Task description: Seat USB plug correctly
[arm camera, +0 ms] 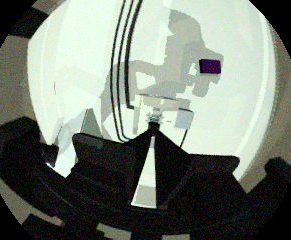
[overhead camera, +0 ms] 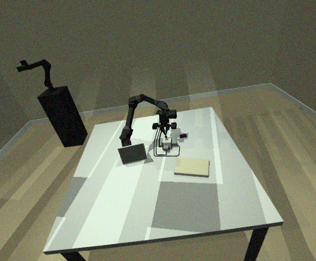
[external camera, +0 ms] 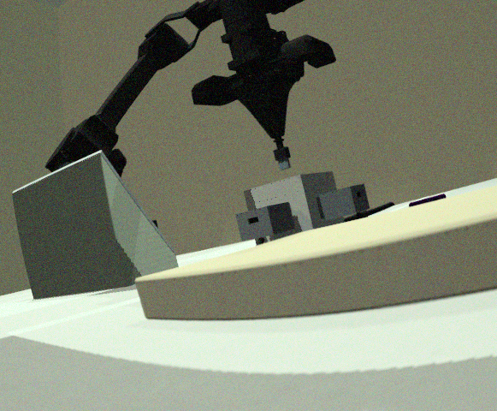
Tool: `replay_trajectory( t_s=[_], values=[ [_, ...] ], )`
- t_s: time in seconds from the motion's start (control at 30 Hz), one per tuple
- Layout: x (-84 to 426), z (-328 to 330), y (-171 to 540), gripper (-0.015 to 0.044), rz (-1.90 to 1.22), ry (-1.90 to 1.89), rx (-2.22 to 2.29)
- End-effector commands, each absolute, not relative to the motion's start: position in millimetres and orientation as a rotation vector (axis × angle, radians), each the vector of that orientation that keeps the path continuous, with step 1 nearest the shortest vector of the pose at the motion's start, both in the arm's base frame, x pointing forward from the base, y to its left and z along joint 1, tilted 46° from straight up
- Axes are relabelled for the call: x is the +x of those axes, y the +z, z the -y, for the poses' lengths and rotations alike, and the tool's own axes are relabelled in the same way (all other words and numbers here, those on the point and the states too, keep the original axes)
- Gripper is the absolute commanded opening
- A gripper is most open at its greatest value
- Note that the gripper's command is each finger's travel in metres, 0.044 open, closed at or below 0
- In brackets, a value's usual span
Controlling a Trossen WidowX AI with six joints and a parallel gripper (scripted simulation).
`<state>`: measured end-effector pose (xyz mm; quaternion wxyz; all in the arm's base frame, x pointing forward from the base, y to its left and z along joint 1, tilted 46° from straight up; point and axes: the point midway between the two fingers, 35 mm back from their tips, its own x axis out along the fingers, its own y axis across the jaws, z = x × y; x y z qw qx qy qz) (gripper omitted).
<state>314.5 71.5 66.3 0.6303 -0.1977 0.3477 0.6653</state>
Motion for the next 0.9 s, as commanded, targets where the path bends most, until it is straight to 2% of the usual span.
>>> replay_trajectory(
  t_s=[0.0,0.87],
  values=[
    [314.7,-72.3,65.8,0.0,-0.794,1.523,-0.447],
    [314.6,-74.6,63.8,0.0,-0.789,1.526,-0.452]
  ],
)
